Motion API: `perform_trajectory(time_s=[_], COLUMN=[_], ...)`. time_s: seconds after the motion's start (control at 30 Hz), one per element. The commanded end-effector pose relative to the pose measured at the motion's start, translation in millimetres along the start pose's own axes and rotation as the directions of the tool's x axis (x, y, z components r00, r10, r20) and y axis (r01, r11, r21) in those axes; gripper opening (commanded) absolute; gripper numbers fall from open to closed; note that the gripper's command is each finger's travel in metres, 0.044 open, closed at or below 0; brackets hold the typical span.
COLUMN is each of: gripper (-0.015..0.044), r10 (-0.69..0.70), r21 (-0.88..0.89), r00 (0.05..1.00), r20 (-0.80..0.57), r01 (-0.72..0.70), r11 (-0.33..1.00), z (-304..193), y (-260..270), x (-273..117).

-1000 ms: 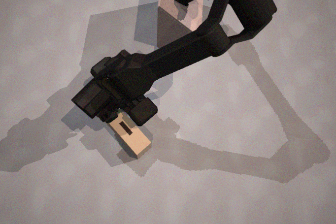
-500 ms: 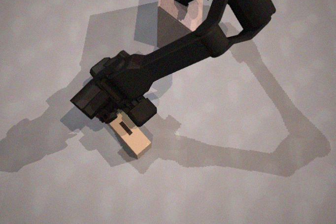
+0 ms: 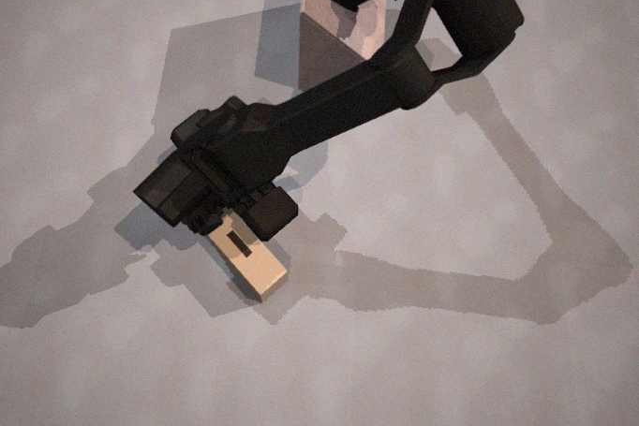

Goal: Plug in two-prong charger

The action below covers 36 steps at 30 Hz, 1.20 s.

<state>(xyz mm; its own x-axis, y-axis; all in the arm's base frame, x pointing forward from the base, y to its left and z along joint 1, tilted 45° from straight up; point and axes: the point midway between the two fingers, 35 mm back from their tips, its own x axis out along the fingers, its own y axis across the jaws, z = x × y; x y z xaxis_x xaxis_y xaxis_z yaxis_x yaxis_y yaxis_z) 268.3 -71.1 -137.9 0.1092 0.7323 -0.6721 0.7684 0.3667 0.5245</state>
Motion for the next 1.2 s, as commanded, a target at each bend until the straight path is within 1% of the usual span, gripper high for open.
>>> perform_trajectory(time_s=[0.0, 1.17], gripper=[0.0000, 0.0000], r10=[-0.003, -0.003], r21=[-0.006, -0.006], r00=[1.000, 1.000], r20=[0.007, 0.008], r01=[0.003, 0.003], r11=[1.000, 1.000], z=[2.9, 13.9], y=[0.2, 0.5], x=[-1.4, -2.6])
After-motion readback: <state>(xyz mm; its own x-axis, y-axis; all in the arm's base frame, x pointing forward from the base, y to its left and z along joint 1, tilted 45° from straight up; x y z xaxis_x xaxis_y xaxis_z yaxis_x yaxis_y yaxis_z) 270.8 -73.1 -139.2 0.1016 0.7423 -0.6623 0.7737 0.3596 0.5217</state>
